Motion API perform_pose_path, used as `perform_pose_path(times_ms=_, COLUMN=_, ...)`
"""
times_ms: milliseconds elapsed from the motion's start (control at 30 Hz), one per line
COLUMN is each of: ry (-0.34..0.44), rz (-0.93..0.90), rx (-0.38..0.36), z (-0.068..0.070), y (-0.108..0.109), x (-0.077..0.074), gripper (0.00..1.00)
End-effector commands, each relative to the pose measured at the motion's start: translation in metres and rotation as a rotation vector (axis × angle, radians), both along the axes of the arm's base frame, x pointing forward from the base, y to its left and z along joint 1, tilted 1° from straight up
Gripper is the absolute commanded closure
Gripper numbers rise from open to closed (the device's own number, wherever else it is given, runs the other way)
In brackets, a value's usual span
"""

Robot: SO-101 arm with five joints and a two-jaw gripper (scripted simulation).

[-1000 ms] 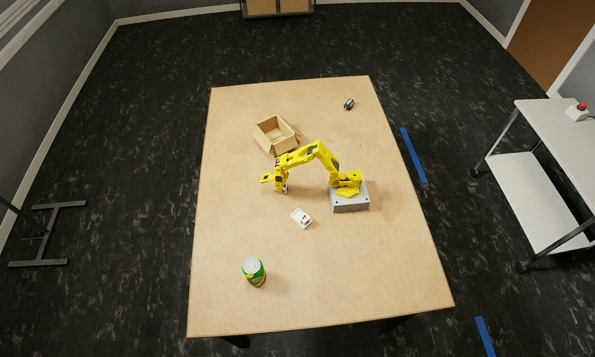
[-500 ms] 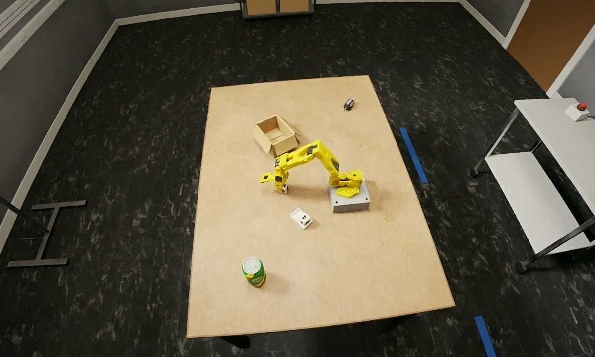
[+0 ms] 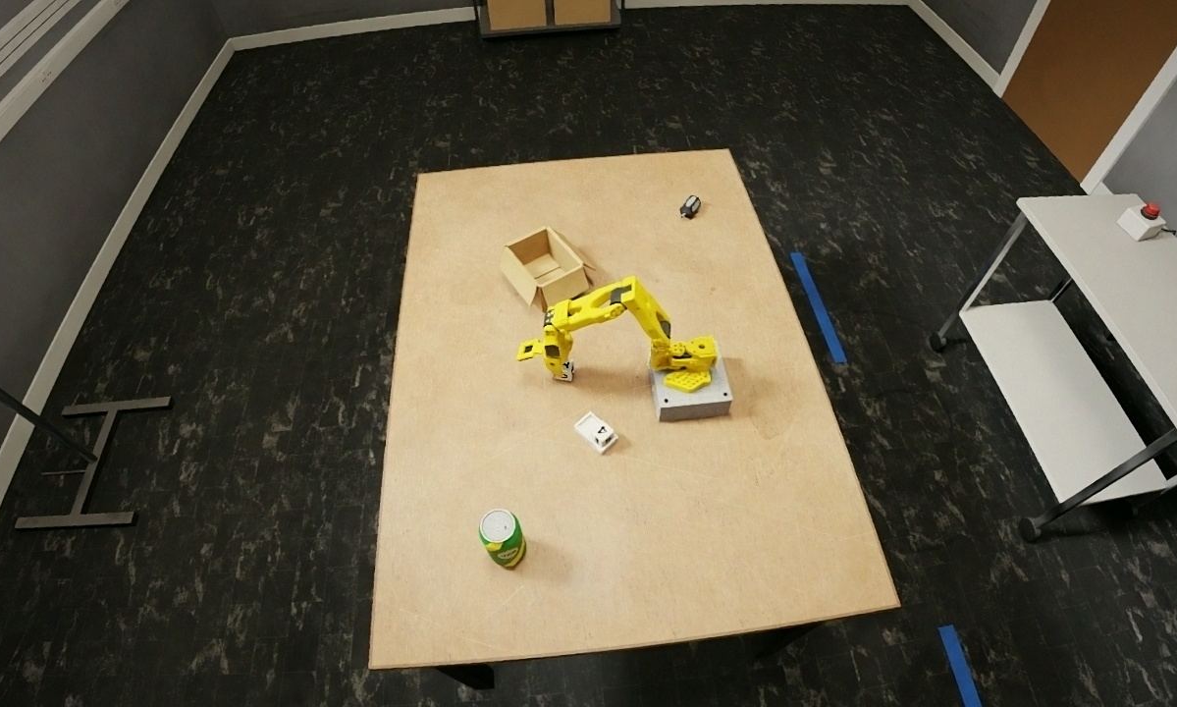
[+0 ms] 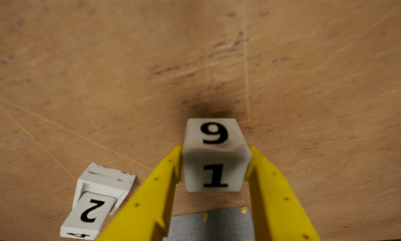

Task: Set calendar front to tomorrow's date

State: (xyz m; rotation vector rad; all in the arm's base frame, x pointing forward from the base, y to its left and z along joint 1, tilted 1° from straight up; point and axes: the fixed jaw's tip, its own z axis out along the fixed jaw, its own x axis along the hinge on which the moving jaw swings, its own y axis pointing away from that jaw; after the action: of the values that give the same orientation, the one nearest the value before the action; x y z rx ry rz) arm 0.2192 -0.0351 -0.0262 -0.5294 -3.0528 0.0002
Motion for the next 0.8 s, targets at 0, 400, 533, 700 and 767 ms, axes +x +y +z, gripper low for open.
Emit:
perform_pose_path(times_ms=0, ry=-0.034, rz=-0.001, rx=-0.006, z=0.016, y=0.0, x=0.006, gripper=1.0)
perform_pose_path(times_ms=400, ry=-0.034, rz=-0.001, rx=-0.006, z=0.035, y=0.002, x=0.005, gripper=1.0)
perform_pose_path(times_ms=533, ry=-0.034, rz=-0.001, rx=-0.006, z=0.035, y=0.002, x=0.005, gripper=1.0)
perform_pose_path(times_ms=700, ry=-0.034, rz=0.0, rx=-0.006, z=0.035, y=0.002, x=0.005, gripper=1.0)
perform_pose_path(times_ms=767, ry=-0.034, rz=0.003, rx=-0.006, z=0.035, y=0.002, x=0.005, gripper=1.0)
